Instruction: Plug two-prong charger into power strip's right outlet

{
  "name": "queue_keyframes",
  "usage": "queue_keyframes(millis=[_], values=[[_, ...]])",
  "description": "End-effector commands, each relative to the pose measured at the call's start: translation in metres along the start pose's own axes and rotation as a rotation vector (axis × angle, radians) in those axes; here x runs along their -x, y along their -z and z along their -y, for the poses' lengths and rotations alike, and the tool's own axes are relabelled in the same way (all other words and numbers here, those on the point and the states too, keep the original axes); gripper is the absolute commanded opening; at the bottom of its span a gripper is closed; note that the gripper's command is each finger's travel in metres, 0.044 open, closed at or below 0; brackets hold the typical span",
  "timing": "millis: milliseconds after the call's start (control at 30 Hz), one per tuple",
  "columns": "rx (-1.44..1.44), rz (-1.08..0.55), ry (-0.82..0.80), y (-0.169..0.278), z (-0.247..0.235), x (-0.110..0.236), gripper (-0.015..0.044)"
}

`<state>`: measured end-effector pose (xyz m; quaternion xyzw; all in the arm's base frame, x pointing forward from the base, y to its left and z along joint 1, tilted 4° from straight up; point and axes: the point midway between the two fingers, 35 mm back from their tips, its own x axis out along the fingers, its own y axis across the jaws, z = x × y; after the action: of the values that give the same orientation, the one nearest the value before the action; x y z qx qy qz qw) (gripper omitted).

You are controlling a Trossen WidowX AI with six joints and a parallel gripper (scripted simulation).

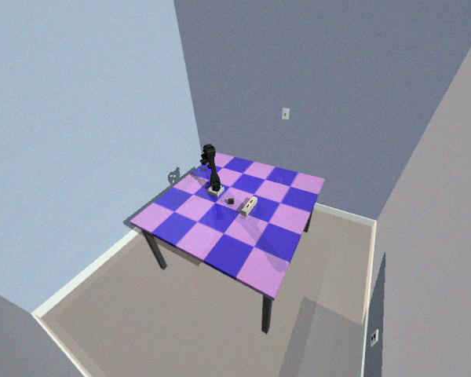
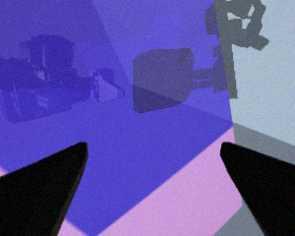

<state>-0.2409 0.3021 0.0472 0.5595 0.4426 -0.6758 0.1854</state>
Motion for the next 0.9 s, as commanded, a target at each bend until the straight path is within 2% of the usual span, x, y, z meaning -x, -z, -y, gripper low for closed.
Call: queue_keyframes(millis=[0, 867], values=[[-0.08, -0.03, -0.012, 0.02, -0.01, 0.005, 0.044], [-0.515, -0.168, -0.066, 0.114, -0.082, 0.036, 0.044]])
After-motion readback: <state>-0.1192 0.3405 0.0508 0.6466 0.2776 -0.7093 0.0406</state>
